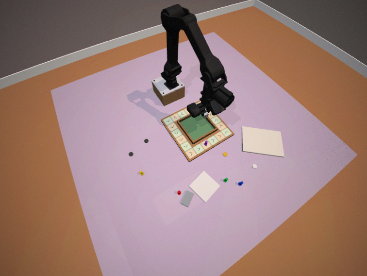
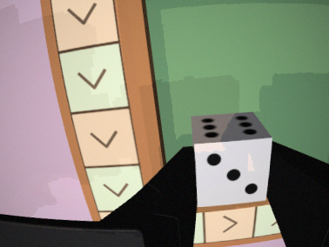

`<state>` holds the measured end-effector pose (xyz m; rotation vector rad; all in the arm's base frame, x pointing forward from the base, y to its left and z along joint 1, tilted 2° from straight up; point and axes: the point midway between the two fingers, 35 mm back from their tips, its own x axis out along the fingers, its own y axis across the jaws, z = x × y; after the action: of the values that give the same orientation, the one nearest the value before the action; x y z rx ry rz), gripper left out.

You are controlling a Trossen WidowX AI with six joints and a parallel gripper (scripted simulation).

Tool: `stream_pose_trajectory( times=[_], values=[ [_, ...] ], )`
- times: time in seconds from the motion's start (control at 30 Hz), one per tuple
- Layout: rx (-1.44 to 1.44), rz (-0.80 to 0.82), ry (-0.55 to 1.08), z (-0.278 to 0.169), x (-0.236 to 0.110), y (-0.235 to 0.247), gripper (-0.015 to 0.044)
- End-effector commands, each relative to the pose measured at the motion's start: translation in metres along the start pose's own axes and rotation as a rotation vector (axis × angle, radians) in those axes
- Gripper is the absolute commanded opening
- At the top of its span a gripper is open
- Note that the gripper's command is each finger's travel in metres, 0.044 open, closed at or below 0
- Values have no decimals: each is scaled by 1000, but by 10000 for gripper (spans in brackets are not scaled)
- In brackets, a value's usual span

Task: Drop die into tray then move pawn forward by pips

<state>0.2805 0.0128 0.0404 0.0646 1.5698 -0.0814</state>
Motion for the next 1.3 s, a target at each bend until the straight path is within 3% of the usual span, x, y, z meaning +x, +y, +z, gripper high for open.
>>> stream_pose_trajectory(
  times=[0.0,0.27,1.07,1.27],
  values=[
    [-1,-6,0,-1,4,-21,0],
    [0,-9,-21,-2,8,-38,0],
    [-3,-8,-823,10,27,-35,0],
    [-3,-8,-846,12,30,-34,0]
  ],
)
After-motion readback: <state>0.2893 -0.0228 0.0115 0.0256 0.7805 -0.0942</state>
